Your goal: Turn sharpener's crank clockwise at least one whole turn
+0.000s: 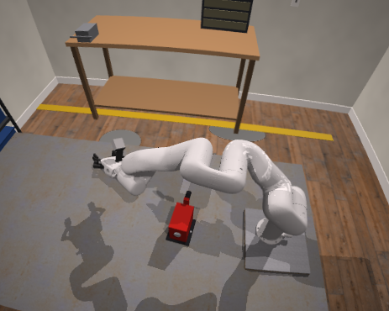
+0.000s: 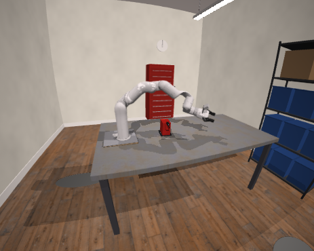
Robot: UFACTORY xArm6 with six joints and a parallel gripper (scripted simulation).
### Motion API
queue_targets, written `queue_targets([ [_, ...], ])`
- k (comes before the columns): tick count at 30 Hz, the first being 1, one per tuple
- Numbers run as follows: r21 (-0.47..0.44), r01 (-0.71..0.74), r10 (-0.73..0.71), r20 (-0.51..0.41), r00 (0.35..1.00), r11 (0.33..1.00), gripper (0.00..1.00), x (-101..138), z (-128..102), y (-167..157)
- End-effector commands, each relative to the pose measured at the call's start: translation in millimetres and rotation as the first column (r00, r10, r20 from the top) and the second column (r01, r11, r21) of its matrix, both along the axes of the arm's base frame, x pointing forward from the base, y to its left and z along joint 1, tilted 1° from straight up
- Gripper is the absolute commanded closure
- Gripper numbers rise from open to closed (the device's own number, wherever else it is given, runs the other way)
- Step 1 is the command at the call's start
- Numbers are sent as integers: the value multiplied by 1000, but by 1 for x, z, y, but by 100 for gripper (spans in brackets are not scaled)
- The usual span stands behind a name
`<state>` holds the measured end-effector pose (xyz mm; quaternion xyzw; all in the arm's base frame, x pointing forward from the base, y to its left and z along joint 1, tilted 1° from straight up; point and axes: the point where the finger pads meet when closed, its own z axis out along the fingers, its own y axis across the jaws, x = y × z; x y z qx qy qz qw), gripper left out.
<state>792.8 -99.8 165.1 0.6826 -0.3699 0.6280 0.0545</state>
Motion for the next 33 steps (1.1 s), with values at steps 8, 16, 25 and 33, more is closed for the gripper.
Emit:
queue_targets([
  [8, 147, 94, -105, 66, 992, 985, 0, -12, 15, -13],
  [16, 303, 183, -227, 116, 967, 935, 0, -28, 26, -25],
  [25, 547, 295, -443, 158, 883, 784, 0, -58, 41, -44],
  [33, 671, 334, -566, 157, 809, 662, 0, -77, 47, -53],
])
